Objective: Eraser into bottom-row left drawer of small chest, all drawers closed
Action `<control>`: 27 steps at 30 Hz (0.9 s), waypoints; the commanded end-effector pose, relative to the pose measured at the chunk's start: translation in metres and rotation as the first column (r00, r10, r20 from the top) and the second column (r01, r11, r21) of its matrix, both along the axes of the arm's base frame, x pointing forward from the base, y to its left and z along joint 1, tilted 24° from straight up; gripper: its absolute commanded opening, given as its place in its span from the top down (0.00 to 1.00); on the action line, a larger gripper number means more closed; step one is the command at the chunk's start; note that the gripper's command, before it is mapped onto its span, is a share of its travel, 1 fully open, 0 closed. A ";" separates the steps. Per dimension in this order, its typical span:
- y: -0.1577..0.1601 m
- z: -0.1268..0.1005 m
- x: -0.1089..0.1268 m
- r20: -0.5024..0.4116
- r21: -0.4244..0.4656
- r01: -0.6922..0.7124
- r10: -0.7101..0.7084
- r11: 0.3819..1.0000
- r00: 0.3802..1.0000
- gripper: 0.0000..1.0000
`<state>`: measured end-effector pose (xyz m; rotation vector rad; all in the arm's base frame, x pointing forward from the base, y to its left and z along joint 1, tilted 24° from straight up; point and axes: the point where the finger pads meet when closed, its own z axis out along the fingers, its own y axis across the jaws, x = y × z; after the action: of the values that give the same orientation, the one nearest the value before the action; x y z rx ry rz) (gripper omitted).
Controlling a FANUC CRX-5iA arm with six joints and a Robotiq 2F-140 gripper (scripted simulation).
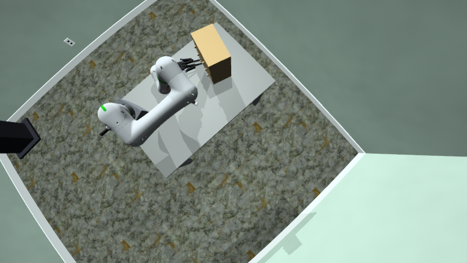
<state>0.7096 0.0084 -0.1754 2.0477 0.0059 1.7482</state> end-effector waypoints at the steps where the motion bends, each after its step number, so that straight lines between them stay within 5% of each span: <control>1: 0.000 0.000 0.000 0.000 0.000 0.000 0.000 1.000 1.000 0.80; 2: 0.000 0.000 0.000 0.000 0.000 0.000 0.000 1.000 1.000 0.92; 27: 0.000 0.000 0.000 0.000 0.000 0.000 0.000 1.000 1.000 0.92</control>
<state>0.7095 0.0084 -0.1754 2.0476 0.0060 1.7483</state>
